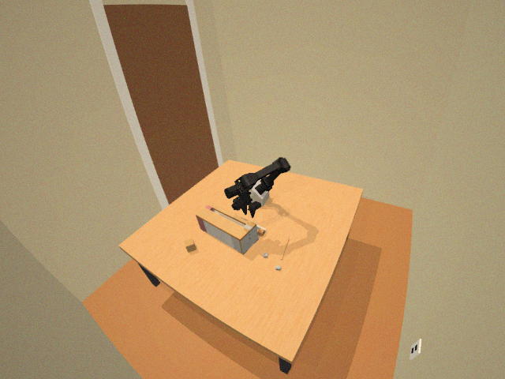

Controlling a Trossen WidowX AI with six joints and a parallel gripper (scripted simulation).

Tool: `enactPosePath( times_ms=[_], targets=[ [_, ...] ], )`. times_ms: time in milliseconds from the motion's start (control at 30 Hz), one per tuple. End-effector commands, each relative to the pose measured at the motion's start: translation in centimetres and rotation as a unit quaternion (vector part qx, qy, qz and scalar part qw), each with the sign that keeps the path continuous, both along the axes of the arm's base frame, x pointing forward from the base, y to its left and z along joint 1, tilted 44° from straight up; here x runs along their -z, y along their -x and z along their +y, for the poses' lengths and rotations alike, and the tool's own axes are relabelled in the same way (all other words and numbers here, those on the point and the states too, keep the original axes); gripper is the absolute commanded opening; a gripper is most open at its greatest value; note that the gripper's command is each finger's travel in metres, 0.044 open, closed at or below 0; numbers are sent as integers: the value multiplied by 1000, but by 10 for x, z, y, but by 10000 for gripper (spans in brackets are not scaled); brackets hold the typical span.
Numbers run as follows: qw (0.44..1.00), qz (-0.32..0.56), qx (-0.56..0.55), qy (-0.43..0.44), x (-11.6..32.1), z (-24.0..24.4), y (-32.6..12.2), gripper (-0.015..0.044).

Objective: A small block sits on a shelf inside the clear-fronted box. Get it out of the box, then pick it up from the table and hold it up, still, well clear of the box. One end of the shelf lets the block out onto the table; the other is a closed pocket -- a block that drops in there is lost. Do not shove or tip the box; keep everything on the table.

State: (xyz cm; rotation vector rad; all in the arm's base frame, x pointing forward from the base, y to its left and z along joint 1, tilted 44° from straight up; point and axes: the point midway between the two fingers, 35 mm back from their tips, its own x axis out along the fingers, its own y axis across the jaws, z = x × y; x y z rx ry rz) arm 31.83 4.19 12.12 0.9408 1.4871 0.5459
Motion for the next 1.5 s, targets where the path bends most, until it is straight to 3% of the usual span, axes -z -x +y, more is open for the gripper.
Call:
enactPosePath(
  times_ms=[0,300,600,900,1200,1467],
  targets=[
    [865,-400,-290,92,-12,13,10,285],
    [686,-569,-432,136,-20,20,14,285],
    [453,-683,-547,170,-28,25,17,285],
    [187,-732,-627,190,-36,30,21,285],
    [-74,-719,-665,190,-43,34,23,285],
    [-84,-717,-665,190,-44,34,23,285]
  ],
)
